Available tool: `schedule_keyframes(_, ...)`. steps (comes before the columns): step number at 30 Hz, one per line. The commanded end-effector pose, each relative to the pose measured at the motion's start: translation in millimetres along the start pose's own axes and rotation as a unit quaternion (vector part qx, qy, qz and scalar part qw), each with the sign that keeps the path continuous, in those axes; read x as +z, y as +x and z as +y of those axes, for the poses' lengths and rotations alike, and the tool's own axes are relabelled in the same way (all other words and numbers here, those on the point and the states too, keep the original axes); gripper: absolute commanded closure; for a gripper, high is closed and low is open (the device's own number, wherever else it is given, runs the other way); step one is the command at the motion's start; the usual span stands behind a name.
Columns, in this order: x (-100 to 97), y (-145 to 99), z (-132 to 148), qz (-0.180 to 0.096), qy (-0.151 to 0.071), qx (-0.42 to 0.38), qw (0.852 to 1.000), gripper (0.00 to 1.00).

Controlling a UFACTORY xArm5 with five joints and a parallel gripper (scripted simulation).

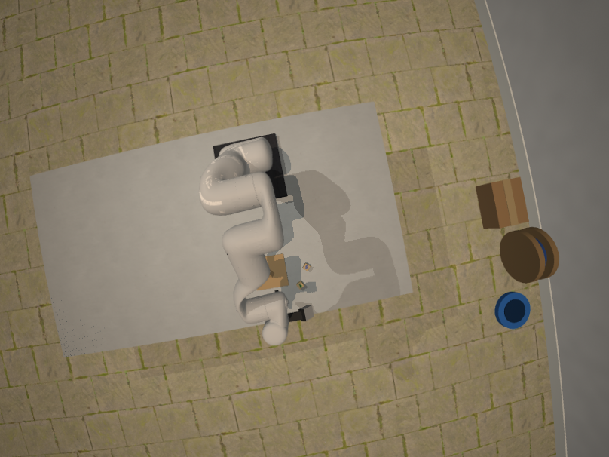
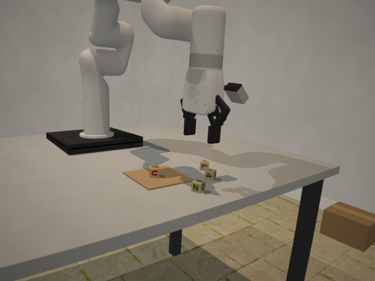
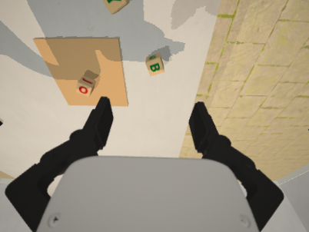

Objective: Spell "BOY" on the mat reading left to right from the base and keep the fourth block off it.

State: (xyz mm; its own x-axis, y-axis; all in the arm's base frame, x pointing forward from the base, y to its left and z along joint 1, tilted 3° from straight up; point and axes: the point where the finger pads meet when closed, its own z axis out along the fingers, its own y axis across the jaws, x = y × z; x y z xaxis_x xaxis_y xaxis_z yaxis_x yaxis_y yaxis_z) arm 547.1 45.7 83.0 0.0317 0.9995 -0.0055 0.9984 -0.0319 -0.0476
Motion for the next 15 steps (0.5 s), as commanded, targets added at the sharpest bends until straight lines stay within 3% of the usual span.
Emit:
schedule_keyframes(1, -0.6, 0.1, 1.4, 0.000, -0.002, -0.069, 0.998, 0.00)
schedule_keyframes(8, 0.5, 0.1, 1.4, 0.000, -0.002, -0.122, 0.992, 0.00)
schedule_keyframes(15, 2.4, 0.1, 1.5, 0.000, -0.002, -0.211, 0.977, 0.00)
